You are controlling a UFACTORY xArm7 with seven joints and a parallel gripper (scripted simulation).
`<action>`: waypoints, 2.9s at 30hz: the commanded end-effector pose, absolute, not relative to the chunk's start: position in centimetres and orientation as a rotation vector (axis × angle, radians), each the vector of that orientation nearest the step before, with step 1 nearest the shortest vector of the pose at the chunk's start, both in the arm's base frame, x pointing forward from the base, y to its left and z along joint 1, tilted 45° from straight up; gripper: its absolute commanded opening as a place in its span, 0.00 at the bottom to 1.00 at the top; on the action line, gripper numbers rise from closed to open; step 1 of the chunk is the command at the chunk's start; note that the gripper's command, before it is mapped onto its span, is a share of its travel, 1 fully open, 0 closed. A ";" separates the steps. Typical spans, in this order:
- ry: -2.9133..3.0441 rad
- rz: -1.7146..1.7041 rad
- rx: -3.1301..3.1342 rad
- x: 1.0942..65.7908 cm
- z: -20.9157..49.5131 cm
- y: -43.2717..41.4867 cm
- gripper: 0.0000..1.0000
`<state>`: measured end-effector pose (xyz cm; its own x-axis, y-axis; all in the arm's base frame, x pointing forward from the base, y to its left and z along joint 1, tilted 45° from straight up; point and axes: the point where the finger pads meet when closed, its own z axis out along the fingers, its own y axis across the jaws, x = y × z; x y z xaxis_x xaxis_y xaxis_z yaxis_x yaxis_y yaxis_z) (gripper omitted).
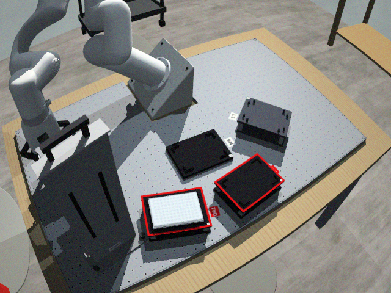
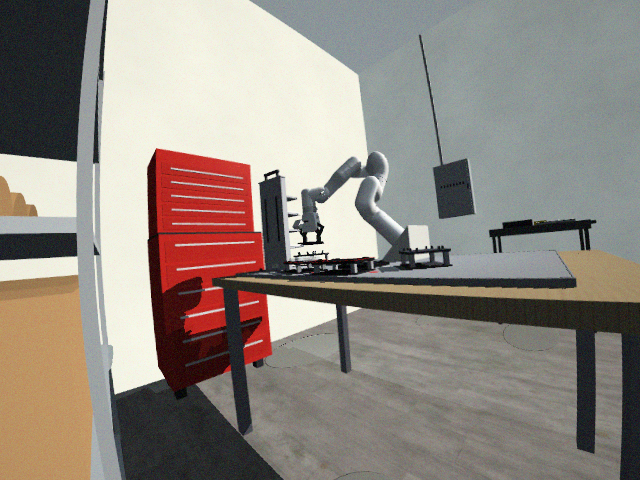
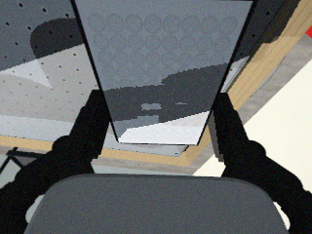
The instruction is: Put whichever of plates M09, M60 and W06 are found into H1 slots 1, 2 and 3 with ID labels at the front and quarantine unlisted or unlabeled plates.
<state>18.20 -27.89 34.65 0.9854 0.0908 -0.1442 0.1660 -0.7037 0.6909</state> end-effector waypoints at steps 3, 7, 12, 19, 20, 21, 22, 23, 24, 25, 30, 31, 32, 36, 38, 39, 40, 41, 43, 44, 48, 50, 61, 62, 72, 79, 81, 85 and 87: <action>0.179 -0.124 2.352 18.3 35.1 -27.6 0.00; 0.179 -0.124 2.352 18.3 35.2 -27.5 0.00; 0.179 -0.124 2.352 18.3 35.5 -27.2 0.00; 0.179 -0.124 2.352 18.3 35.5 -27.2 0.00; 0.179 -0.124 2.352 18.3 35.5 -27.2 0.00; 0.179 -0.124 2.352 18.3 35.5 -27.2 0.00; 0.179 -0.124 2.352 18.3 35.5 -27.2 0.00; 0.179 -0.124 2.352 18.3 35.5 -27.2 0.00; 0.179 -0.124 2.352 18.3 35.5 -27.2 0.00; 0.179 -0.124 2.352 18.3 35.5 -27.2 0.00; 0.179 -0.124 2.352 18.4 36.7 -26.0 0.00; 0.179 -0.124 2.352 18.4 36.9 -25.8 0.00; 0.179 -0.124 2.352 18.4 37.2 -25.5 0.00; 0.179 -0.124 2.352 18.5 38.1 -24.6 0.00; 0.179 -0.124 2.352 18.5 38.6 -24.1 0.00; 0.179 -0.124 2.352 18.5 38.8 -23.9 0.00; 0.179 -0.124 2.352 18.5 38.8 -23.9 0.00; 0.179 -0.124 2.352 18.5 38.8 -23.9 0.00; 0.179 -0.124 2.352 18.5 39.3 -23.4 0.00; 0.179 -0.124 2.352 18.5 39.5 -23.2 0.00; 0.179 -0.124 2.352 18.6 40.5 -22.2 0.00; 0.179 -0.124 2.352 18.6 40.9 -21.8 0.00; 0.179 -0.124 2.352 18.7 43.0 -19.6 0.00; 0.179 -0.124 2.352 18.7 43.3 -19.4 0.00; 0.179 -0.124 2.352 18.9 45.6 -17.1 0.00; 0.179 -0.124 2.352 18.9 46.8 -15.9 0.00; 0.179 -0.124 2.352 18.9 47.3 -15.4 0.00; 0.179 -0.124 2.352 19.0 48.2 -14.5 0.00; 0.179 -0.124 2.352 19.0 48.7 -14.0 0.00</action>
